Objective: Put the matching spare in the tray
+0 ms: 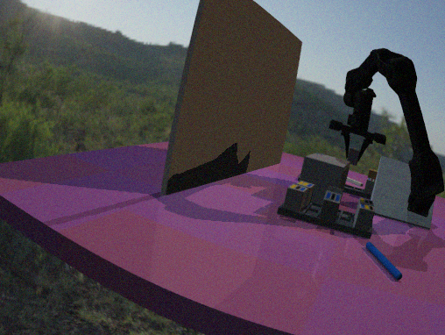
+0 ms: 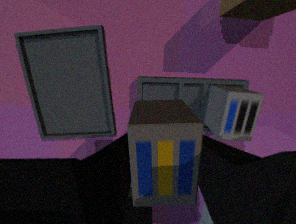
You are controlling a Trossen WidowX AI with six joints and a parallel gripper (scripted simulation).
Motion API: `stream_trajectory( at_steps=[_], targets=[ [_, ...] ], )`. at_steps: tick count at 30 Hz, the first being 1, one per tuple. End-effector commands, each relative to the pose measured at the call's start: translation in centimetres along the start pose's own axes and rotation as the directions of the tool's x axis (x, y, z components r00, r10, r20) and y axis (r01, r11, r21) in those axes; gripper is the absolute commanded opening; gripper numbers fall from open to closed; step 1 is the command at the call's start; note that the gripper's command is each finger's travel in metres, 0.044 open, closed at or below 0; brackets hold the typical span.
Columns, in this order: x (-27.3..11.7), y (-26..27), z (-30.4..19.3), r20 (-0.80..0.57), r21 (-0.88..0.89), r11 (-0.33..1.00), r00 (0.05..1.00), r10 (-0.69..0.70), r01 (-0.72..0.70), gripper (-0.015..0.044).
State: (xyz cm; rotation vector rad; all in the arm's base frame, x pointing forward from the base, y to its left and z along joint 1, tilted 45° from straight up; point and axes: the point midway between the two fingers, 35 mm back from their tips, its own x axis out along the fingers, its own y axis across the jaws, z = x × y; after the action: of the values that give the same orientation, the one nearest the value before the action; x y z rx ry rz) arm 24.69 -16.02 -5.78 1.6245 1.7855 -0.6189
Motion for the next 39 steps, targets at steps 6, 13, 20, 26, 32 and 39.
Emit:
stream_trajectory(
  at_steps=[6,13,20,26,32,39],
  targets=[
    [-2.3,-0.2,0.1,0.001,-0.001,1.000,1.000,-0.003,0.003,0.0000],
    [-5.5,-0.6,0.0,0.000,-0.003,1.000,1.000,-0.008,0.008,0.0000],
    [-5.8,1.0,0.5,0.007,-0.002,1.000,1.000,-0.004,0.004,0.0000],
    [-6.0,3.1,1.1,0.015,-0.002,1.000,1.000,0.003,-0.003,0.0000],
    [-6.1,5.3,1.6,0.021,-0.002,1.000,1.000,0.009,-0.009,0.0000],
    [-5.9,7.7,1.9,0.027,-0.002,1.000,0.999,0.017,-0.017,0.0000]
  ],
)
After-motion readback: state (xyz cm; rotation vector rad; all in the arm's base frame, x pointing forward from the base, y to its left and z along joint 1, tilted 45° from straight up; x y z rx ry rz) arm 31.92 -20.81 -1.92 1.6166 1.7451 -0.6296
